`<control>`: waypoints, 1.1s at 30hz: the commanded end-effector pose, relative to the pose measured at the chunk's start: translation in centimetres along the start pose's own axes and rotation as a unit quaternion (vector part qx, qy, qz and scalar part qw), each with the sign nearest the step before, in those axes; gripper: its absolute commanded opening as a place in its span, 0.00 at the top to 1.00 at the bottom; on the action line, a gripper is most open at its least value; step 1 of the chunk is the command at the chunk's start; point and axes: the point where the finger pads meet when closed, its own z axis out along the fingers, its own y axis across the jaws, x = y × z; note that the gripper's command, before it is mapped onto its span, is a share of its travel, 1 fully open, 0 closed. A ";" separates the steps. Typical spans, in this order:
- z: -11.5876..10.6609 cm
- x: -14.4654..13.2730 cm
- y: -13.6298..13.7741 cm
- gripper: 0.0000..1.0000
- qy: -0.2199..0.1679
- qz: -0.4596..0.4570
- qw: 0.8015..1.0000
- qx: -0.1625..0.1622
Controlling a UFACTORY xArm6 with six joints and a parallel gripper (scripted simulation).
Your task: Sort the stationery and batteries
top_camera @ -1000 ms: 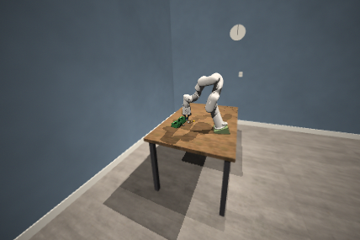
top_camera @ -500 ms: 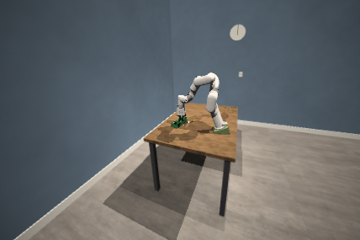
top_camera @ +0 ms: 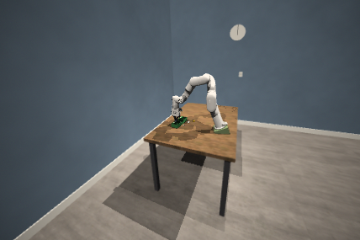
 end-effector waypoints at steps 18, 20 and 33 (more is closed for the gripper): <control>1.1 0.1 0.0 1.00 0.007 0.006 1.000 -0.001; 1.5 0.1 0.0 1.00 0.007 0.006 1.000 -0.001; 3.7 0.1 0.0 1.00 0.007 0.006 1.000 -0.001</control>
